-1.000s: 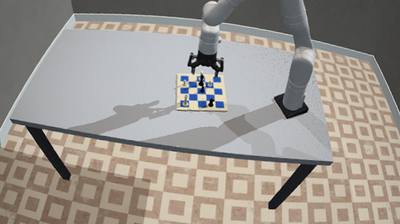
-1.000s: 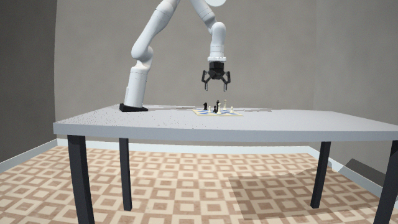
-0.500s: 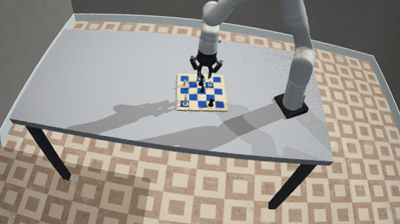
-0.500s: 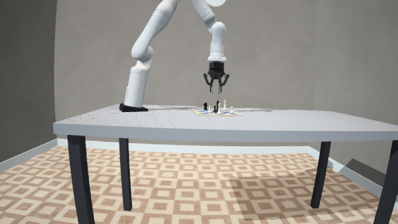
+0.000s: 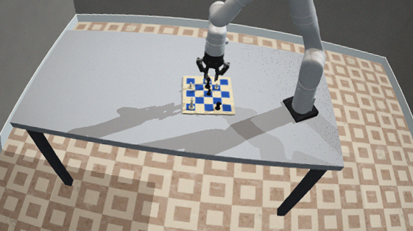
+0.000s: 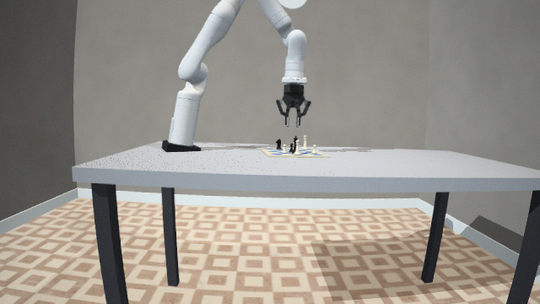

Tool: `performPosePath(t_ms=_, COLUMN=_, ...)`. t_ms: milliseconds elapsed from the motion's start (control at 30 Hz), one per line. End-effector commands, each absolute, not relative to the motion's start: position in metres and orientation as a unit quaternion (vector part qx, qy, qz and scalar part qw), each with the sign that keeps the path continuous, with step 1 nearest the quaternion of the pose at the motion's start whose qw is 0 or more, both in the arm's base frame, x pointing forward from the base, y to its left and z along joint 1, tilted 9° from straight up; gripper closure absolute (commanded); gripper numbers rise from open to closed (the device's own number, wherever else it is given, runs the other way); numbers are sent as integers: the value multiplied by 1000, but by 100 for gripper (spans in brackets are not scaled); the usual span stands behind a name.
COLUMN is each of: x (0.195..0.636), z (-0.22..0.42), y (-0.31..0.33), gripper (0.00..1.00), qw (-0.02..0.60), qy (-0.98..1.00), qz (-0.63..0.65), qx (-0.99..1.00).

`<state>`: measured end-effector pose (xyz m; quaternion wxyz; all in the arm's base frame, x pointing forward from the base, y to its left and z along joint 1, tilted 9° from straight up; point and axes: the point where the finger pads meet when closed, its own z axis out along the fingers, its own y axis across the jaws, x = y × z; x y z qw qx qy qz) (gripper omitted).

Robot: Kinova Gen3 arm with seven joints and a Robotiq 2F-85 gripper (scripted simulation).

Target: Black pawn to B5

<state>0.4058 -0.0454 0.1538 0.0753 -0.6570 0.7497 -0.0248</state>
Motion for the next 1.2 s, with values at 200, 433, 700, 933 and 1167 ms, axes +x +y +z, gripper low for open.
performPosePath(t_ms=200, x=407, z=153, y=-46, gripper=66, qw=76, qy=744, qz=-28, qx=-663)
performPosePath(t_ms=433, x=407, z=151, y=-46, gripper=66, qw=75, qy=744, qz=-28, qx=-663)
performPosePath(t_ms=700, x=407, z=146, y=-46, gripper=66, qw=74, qy=744, qz=-26, qx=-663)
performPosePath(t_ms=933, x=408, z=138, y=-46, gripper=66, qw=74, qy=744, qz=-26, qx=-663)
performPosePath(t_ms=1167, x=409, z=130, y=-46, gripper=66, qw=74, qy=745, qz=-26, qx=-662)
